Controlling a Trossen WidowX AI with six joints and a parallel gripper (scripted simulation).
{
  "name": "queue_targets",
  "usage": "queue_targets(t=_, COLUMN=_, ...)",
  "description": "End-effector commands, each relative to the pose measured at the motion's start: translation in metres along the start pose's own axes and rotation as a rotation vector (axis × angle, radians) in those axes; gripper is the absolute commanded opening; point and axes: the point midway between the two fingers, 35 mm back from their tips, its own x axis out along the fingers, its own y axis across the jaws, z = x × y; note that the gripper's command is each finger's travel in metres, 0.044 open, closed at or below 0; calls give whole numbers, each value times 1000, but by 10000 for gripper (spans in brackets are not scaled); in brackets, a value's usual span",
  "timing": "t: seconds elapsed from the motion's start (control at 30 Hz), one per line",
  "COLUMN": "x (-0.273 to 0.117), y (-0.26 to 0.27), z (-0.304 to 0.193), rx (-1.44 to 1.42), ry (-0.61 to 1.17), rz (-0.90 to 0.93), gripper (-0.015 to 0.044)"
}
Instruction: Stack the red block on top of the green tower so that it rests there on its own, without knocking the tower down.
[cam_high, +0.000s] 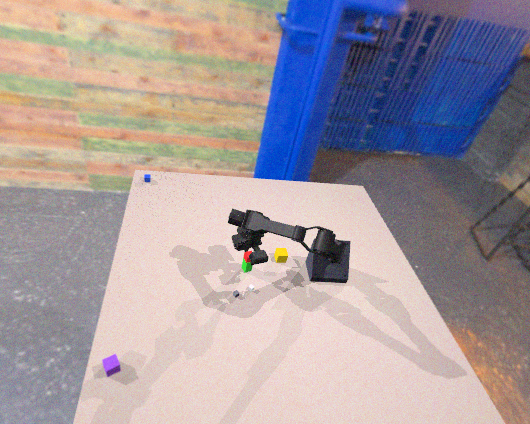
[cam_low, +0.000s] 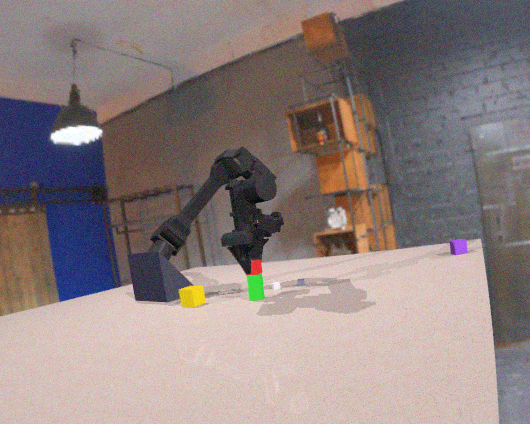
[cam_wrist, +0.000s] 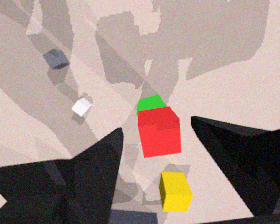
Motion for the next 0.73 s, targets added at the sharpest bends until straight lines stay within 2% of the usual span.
queue_targets(t=0.0, x=0, y=0, z=0, rx=-1, ry=0, rz=-1, gripper=420)
queue_targets(t=0.03, x=0, y=0, z=0, rx=-1, ry=0, rz=-1, gripper=440)
queue_targets(t=0.7, x=0, y=0, z=0, rx=-1, ry=0, rz=-1, gripper=440)
